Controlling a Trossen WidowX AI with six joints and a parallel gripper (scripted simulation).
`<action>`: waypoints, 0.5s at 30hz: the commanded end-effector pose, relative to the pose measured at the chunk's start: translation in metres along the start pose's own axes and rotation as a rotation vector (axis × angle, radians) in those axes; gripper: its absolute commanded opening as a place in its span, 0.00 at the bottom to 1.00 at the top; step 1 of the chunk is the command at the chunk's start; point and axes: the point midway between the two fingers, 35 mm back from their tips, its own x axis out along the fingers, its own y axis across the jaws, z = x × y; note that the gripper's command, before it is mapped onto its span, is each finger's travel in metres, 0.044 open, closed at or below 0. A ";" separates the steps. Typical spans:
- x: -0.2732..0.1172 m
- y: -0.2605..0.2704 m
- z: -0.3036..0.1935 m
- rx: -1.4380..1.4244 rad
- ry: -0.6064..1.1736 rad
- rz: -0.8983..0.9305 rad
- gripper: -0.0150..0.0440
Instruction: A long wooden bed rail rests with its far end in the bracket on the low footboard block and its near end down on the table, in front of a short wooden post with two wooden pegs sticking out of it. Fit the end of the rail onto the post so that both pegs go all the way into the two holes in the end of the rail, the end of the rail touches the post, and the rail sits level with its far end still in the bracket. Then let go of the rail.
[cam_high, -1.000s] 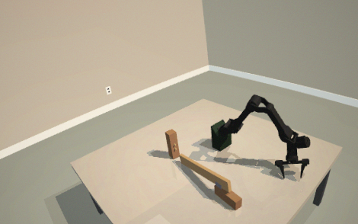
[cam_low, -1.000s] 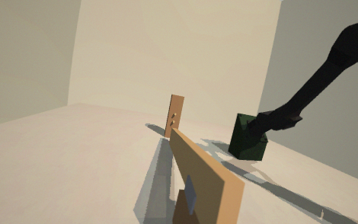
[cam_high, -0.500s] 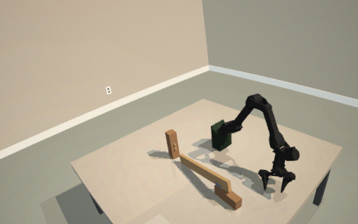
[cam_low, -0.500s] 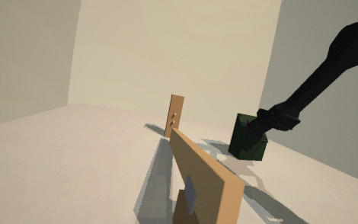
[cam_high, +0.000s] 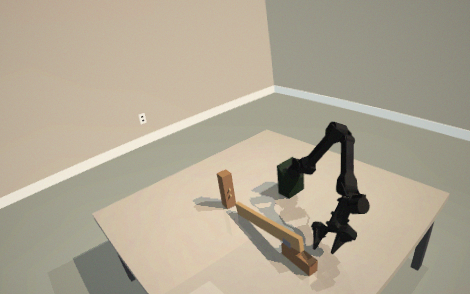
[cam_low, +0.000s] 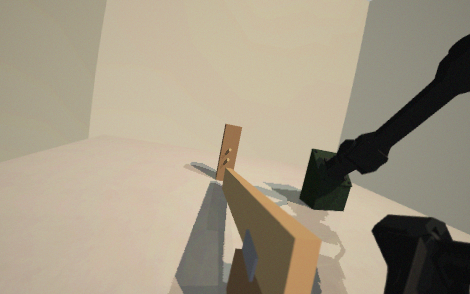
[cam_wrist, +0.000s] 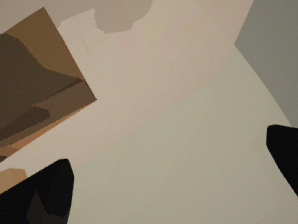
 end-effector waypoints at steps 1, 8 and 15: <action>0.002 0.002 -0.024 0.083 0.030 0.007 1.00; 0.016 0.026 -0.086 0.245 0.154 0.047 1.00; 0.032 0.058 -0.129 0.231 0.206 0.137 1.00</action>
